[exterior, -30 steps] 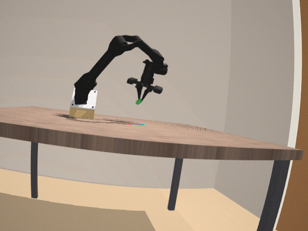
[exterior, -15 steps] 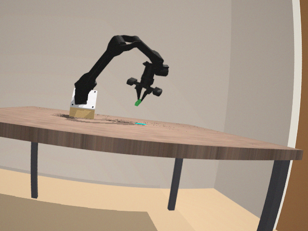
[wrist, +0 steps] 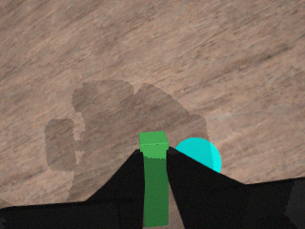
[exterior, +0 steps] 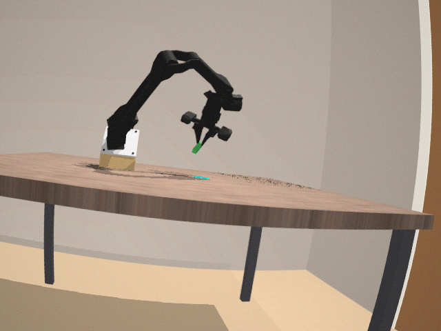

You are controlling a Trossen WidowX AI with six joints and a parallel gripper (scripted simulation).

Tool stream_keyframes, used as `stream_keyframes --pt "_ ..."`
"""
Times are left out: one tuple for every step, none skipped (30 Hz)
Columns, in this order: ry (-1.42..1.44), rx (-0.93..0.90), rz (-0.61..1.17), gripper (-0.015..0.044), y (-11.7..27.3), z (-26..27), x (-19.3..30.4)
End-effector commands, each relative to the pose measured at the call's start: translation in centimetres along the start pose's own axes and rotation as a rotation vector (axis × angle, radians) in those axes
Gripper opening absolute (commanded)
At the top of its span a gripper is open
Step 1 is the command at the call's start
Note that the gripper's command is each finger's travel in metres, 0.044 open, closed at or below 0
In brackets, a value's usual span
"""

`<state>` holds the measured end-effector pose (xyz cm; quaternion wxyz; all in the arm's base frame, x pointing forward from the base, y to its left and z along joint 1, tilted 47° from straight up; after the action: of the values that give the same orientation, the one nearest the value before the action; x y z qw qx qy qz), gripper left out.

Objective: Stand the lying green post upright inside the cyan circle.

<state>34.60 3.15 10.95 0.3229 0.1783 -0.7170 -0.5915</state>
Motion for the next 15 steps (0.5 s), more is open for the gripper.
stream_keyframes --pt "0.005 -0.018 -0.022 0.0023 -0.22 -0.08 0.36" --pt "0.006 -0.021 -0.028 0.0023 -0.24 -0.11 0.43" --pt "0.006 -0.024 -0.035 0.0023 -0.25 -0.14 0.5" --pt "0.007 -0.027 -0.042 0.0023 -0.27 -0.18 0.57" --pt "0.007 -0.031 -0.049 0.0023 -0.29 -0.21 0.64" --pt "0.008 -0.034 -0.055 0.0023 -0.3 -0.24 0.71" --pt "0.008 -0.037 -0.062 0.0023 -0.32 -0.28 0.79" --pt "0.009 -0.039 -0.069 0.0023 -0.34 -0.31 0.86" --pt "0.01 -0.042 -0.076 0.0023 -0.35 -0.34 0.93" --pt "0.01 -0.045 -0.083 0.0023 -0.37 -0.37 1.0" --pt "0.011 -0.048 -0.09 0.0023 -0.38 -0.41 1.07" --pt "0.011 -0.051 -0.097 0.0023 -0.4 -0.44 1.14" --pt "0.012 -0.053 -0.104 0.0023 -0.41 -0.47 1.21" --pt "0.013 -0.056 -0.111 0.0023 -0.43 -0.5 1.28" --pt "0.014 -0.059 -0.118 0.0023 -0.44 -0.53 1.35"
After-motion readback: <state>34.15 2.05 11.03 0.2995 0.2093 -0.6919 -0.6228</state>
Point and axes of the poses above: the point midway between the two fingers, 35 mm back from their tips, its own y axis back along the fingers, its own z axis across the jaws, x = y × z, the point moved 10 cm from there along y, back along the fingers, and after that the axes turned 10 degrees about -y, right-handed, at the moved point
